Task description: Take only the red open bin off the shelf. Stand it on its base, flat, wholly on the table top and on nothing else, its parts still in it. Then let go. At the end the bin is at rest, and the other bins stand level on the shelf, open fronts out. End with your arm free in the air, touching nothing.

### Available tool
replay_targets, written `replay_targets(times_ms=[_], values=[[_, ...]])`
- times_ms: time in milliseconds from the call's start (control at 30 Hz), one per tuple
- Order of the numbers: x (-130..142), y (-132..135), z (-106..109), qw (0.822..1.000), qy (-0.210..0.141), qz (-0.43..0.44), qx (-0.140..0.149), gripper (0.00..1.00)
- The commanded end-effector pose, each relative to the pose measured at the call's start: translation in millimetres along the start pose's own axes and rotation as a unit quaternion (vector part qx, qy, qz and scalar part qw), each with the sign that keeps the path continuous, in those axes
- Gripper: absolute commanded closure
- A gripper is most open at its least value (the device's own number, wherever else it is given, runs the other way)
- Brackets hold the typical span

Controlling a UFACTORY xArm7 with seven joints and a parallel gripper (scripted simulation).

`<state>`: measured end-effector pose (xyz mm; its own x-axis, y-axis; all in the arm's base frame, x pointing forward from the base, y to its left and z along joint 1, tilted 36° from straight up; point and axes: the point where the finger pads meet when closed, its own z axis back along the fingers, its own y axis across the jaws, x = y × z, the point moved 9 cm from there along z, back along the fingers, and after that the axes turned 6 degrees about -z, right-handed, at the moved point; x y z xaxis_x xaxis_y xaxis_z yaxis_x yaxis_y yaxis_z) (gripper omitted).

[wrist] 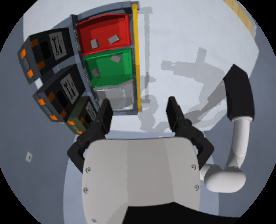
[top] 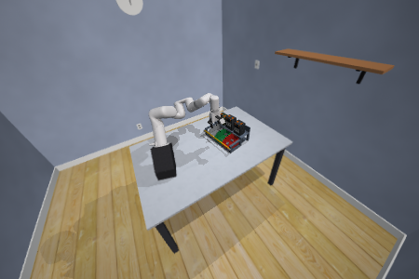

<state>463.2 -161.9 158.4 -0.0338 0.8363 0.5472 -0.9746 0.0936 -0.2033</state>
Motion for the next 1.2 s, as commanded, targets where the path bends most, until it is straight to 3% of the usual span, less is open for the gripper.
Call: replay_targets(times_ms=[0,1100,1167], values=[[-0.1,-0.2,2.3,1.0,0.001,0.0,-0.002,0.0],[-0.1,-0.2,5.7,1.0,0.001,0.0,-0.002,0.0],[-0.1,-0.2,-16.3,1.0,0.001,0.0,-0.002,0.0]])
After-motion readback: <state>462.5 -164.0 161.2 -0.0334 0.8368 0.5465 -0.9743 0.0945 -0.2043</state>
